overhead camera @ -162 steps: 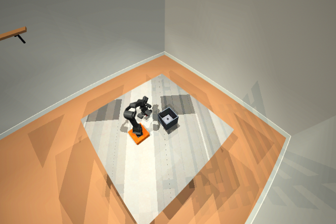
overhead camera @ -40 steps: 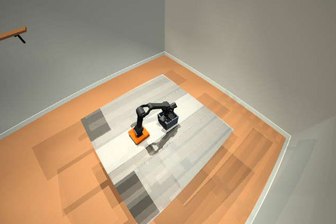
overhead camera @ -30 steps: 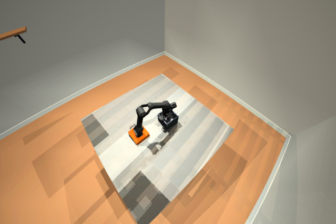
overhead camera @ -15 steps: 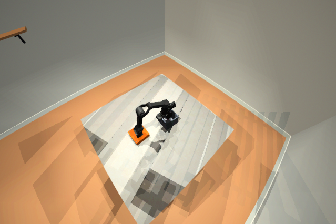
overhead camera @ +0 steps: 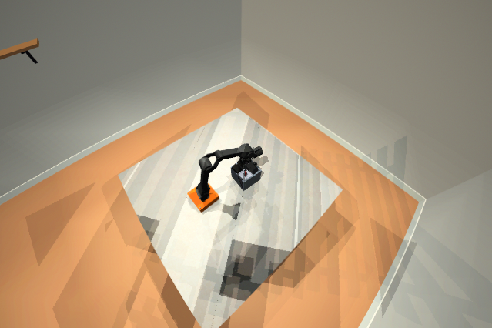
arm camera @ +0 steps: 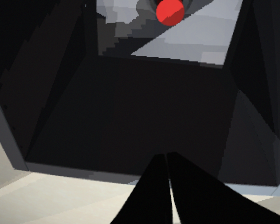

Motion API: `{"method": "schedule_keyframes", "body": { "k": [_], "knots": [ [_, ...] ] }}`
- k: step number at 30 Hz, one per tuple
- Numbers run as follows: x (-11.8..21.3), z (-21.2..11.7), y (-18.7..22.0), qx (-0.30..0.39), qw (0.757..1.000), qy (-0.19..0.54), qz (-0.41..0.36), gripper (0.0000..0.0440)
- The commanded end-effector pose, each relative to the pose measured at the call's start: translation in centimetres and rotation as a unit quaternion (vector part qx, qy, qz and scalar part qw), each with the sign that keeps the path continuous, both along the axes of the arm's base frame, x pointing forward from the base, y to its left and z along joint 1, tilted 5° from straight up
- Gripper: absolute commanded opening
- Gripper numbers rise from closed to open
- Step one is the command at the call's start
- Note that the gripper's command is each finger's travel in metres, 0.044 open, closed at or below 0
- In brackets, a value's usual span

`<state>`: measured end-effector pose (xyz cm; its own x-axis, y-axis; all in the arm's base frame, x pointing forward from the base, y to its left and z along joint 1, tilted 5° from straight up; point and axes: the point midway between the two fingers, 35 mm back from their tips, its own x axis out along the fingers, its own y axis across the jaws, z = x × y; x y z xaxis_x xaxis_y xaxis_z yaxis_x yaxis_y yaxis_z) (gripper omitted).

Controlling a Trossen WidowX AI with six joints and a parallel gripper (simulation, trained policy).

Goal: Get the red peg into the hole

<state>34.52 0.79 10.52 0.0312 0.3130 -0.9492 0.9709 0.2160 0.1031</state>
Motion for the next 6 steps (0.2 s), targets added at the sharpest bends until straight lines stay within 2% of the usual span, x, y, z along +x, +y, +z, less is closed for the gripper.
{"method": "schedule_keyframes", "body": {
  "k": [1,6],
  "knots": [
    [0.6,1.0,-0.2,0.014,1.000,-0.014,0.001,0.0008],
    [1.5,2.5,-0.6,0.036,0.999,-0.035,0.002,0.0020]
  ]
}}
